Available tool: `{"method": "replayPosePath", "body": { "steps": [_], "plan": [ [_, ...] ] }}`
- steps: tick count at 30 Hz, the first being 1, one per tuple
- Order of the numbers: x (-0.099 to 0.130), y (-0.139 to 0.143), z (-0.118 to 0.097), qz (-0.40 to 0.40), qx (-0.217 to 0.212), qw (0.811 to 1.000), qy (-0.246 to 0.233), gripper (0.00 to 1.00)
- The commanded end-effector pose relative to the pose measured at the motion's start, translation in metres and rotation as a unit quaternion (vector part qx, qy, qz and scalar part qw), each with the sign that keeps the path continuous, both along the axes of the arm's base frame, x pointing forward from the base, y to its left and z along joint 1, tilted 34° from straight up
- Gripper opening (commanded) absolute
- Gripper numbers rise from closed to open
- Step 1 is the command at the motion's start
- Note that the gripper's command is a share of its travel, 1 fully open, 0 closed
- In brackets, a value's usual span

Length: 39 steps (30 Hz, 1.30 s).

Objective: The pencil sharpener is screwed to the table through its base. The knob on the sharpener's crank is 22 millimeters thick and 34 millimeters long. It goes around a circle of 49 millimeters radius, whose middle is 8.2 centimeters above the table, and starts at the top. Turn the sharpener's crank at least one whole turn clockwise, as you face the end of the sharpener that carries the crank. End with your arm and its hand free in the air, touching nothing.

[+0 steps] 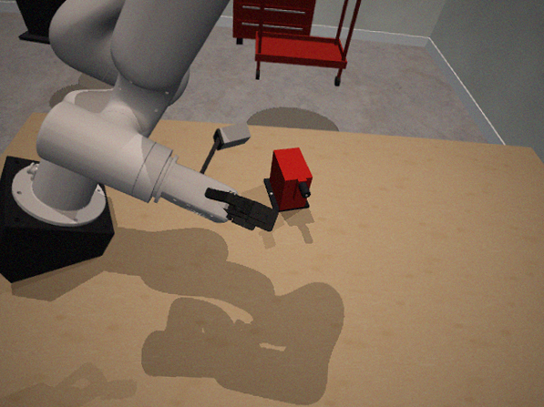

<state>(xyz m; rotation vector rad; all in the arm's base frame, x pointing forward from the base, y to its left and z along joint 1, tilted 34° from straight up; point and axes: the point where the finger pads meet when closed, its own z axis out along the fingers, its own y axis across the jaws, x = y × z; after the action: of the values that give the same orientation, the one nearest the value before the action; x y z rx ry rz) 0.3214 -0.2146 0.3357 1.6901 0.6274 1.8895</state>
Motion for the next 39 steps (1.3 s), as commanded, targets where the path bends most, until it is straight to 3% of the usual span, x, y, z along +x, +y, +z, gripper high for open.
{"method": "replayPosePath", "body": {
  "steps": [1,19,23,32,34,35,39],
  "plan": [
    [0.000,0.000,0.000,0.000,0.000,1.000,0.000,1.00],
    [0.001,0.001,0.000,0.004,0.000,1.000,0.001,1.00],
    [0.021,0.034,-0.003,0.085,0.009,0.996,0.034,1.00],
    [0.041,0.088,-0.011,0.204,0.009,0.974,0.100,1.00],
    [0.041,0.088,-0.011,0.204,0.009,0.974,0.100,1.00],
    [0.045,0.106,-0.014,0.242,0.004,0.962,0.126,1.00],
    [0.049,0.126,-0.018,0.282,-0.005,0.946,0.158,1.00]
  ]
}}
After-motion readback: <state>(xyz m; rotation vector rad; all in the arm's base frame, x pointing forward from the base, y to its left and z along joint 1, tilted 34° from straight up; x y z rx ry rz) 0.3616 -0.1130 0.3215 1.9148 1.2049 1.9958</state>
